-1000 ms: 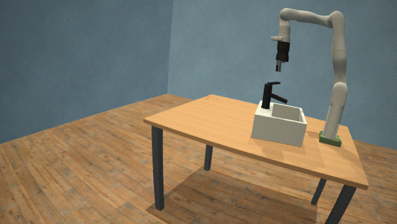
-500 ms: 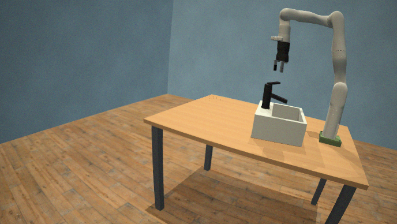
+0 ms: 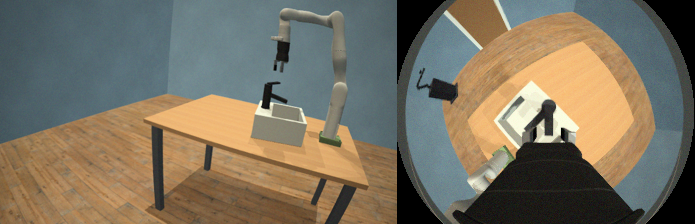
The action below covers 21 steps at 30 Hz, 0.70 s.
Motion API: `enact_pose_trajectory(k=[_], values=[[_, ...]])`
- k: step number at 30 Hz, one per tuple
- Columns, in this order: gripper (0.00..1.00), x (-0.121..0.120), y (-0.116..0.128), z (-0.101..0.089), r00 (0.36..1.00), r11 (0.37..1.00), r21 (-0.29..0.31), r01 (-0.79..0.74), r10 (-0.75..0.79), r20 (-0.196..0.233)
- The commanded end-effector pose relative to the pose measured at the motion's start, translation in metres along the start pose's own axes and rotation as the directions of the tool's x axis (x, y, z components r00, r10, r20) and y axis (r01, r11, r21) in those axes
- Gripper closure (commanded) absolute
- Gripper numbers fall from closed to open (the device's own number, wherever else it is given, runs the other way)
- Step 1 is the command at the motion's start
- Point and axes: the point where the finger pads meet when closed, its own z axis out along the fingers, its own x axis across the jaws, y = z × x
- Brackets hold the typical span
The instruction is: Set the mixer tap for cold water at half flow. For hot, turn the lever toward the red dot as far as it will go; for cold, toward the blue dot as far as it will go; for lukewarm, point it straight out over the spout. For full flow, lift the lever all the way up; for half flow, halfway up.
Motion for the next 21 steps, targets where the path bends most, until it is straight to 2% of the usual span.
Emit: enact_pose_trajectory(k=[1,21], values=[[0.0,0.0,0.0,-0.001,1.0,1.0,0.001,0.0,0.0,-0.001],[0.0,0.0,0.0,0.009,1.0,1.0,0.001,0.0,0.0,-0.001]])
